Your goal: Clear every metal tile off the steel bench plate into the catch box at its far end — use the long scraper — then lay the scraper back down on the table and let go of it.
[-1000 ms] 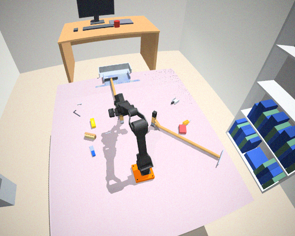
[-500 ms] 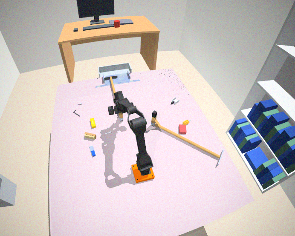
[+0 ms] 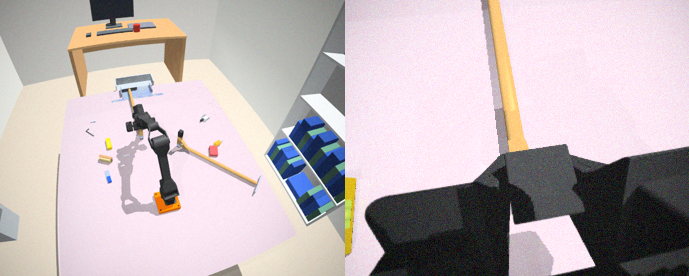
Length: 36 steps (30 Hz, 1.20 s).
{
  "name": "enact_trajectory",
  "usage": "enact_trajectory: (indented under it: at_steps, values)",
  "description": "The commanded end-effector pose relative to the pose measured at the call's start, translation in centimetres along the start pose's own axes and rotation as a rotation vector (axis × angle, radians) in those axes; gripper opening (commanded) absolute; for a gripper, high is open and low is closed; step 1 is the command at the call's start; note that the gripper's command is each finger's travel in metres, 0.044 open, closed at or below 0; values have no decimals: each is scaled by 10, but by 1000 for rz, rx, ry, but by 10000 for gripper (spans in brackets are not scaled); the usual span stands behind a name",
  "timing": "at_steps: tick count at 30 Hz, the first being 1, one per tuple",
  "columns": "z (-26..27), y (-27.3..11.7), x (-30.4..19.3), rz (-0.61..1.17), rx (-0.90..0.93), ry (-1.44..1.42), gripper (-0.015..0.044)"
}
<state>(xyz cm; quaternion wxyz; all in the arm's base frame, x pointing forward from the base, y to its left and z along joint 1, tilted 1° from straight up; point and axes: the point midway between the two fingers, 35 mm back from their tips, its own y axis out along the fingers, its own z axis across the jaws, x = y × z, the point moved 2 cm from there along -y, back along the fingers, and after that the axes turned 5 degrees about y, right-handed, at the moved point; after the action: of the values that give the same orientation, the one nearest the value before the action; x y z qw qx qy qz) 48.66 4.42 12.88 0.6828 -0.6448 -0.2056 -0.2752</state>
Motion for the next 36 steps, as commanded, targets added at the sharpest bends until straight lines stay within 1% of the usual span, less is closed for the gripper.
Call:
enact_trajectory:
  at_steps: [1, 30, 36]
  values:
    - [1, 2, 7, -9, 7, -5, 0]
    - [1, 29, 37, -12, 7, -5, 0]
    - [0, 27, 32, -5, 1, -1, 0]
